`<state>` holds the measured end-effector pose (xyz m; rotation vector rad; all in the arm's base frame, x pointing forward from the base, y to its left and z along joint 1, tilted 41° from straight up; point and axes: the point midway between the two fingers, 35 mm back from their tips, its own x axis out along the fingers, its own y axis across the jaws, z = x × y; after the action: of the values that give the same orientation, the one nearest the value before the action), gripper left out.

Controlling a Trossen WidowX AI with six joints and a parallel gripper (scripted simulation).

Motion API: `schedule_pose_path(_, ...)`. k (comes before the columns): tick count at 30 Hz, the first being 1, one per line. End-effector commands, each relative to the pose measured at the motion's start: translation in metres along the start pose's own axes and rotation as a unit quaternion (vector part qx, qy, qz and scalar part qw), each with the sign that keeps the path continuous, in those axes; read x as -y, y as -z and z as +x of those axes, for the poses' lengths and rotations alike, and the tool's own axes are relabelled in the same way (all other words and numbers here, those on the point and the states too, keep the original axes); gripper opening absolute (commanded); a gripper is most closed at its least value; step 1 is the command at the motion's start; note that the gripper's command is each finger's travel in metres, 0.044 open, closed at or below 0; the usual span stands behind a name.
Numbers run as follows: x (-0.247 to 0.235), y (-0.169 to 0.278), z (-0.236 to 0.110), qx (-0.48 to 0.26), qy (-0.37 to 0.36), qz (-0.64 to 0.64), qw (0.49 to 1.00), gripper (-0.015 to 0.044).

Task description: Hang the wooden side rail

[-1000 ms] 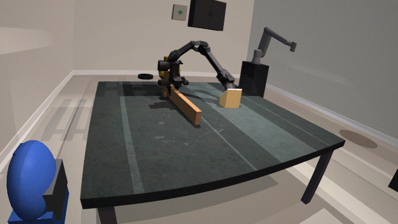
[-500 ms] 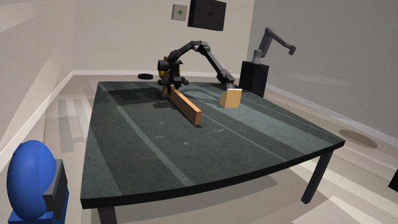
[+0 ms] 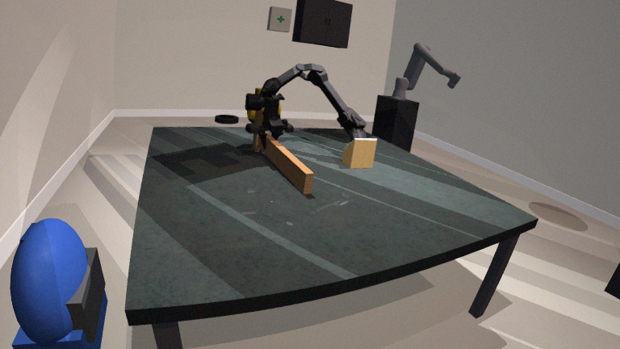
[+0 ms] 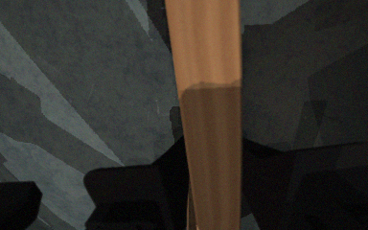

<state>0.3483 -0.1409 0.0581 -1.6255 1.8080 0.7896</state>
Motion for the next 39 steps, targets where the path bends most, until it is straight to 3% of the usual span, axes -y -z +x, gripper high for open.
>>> schedule_pose_path(1, 0.0007, 0.0027, -0.0044, -0.001, 0.006, 0.001, 1.0, 0.0)
schedule_pose_path(39, 0.0001, 0.0069, -0.0046, -0.001, 0.006, 0.001, 1.0, 0.0)
